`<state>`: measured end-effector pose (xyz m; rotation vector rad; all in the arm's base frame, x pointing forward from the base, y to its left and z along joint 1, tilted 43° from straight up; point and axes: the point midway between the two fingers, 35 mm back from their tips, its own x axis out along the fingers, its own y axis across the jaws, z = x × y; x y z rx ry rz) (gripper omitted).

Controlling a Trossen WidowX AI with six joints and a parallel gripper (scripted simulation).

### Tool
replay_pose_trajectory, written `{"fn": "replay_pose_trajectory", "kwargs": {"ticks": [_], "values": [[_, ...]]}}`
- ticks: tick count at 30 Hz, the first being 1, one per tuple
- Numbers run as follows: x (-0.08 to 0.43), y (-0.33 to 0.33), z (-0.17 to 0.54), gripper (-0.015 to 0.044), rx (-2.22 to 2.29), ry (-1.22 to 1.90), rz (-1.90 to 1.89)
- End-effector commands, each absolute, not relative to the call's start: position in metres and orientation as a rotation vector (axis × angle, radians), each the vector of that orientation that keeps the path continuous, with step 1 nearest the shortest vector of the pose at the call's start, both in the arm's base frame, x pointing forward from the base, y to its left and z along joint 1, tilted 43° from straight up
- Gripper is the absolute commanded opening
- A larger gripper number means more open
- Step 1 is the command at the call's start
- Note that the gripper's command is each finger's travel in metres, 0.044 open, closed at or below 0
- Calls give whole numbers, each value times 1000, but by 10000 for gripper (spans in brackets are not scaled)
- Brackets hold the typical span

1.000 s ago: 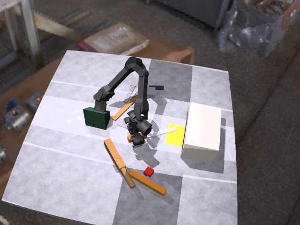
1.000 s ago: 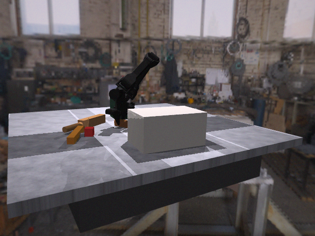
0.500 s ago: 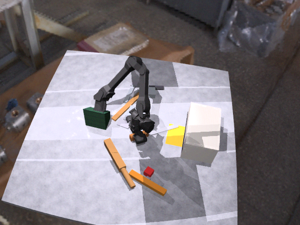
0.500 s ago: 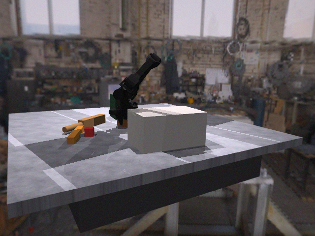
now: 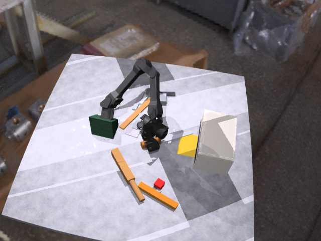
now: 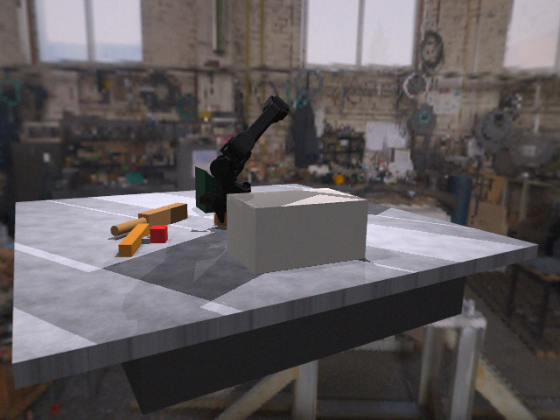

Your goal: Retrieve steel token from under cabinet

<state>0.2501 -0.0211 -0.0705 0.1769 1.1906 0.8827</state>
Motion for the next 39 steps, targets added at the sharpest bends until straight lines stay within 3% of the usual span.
{"fn": "replay_pose_trajectory", "kwargs": {"ticks": [1, 39], "values": [[253, -18, -65, 0, 176, 1188, 879], [265, 15, -33, 0, 176, 1186, 882]]}}
